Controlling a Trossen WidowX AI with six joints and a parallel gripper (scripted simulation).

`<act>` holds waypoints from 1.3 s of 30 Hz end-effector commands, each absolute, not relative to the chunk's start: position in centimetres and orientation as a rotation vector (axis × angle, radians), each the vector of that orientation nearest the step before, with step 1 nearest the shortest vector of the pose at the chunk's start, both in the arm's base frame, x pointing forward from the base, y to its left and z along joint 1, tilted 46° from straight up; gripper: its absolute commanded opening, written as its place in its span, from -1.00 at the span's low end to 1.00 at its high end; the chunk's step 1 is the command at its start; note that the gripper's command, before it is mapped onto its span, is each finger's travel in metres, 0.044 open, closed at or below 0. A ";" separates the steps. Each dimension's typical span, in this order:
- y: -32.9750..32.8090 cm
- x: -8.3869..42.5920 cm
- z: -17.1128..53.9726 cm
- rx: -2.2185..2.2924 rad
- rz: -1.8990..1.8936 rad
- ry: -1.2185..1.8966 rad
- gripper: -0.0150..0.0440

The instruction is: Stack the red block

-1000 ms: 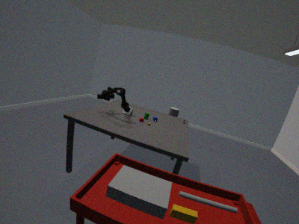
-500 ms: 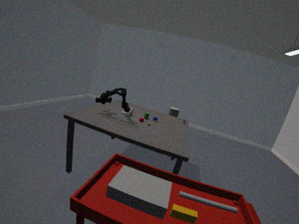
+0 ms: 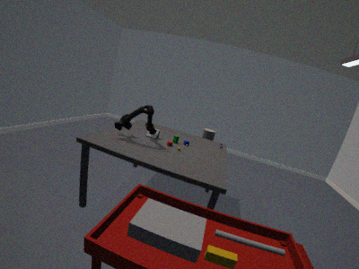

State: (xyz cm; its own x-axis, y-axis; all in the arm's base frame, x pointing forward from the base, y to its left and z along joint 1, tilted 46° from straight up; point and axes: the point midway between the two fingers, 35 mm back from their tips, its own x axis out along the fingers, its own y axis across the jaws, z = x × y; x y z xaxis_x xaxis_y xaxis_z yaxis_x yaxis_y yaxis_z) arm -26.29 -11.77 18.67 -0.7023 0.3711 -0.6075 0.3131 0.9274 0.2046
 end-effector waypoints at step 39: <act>-30.3 -6.2 27.6 -0.469 -1.000 1.939 1.00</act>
